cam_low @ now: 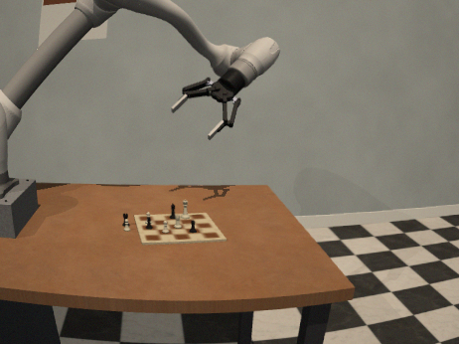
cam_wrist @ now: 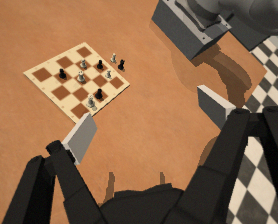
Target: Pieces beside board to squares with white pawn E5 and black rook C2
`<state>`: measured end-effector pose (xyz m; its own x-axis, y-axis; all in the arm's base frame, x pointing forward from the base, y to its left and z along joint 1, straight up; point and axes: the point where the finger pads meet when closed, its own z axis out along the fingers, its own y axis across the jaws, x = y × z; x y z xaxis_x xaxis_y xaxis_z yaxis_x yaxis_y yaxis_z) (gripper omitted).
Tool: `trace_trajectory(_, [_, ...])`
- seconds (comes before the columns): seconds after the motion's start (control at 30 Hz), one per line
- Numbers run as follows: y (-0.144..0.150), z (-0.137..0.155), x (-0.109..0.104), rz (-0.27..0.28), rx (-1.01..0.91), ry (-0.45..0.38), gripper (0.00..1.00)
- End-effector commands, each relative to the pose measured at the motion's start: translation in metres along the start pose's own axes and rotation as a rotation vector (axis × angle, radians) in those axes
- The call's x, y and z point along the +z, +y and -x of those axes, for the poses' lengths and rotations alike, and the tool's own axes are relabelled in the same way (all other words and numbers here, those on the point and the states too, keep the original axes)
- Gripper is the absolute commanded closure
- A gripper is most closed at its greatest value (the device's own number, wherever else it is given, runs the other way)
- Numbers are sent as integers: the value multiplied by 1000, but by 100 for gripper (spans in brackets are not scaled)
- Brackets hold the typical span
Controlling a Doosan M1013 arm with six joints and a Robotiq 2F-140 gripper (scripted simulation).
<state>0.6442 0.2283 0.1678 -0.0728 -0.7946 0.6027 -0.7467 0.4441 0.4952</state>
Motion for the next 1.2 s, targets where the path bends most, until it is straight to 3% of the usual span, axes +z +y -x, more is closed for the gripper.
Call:
trace_trajectory(0.0, [-48,2,-4,77,110,1,0])
trace_trajectory(0.03, [-80,1,-2,125,179,4,0])
trace_trajectory(0.07, [-80,1,-2,125,179,4,0])
trace_trajectory(0.1, [-109,-1,3,172,246,9,0])
trace_trajectory(0.13, [-111,-1,3,172,246,9,0])
trace_trajectory(0.17, [-138,-3,9,217,309,16,0])
trace_trajectory(0.27, [-169,-5,18,260,368,23,0])
trace_trajectory(0.3, [-195,-8,27,300,422,32,0])
trace_trajectory(0.37, [-195,-8,27,300,422,32,0])
trace_trajectory(0.43, [-238,-14,46,368,511,50,0])
trace_trajectory(0.47, [-238,-14,46,368,511,50,0])
trace_trajectory(0.6, [-285,-22,74,448,611,76,0])
trace_trajectory(1.17, [-294,-24,80,463,629,82,0])
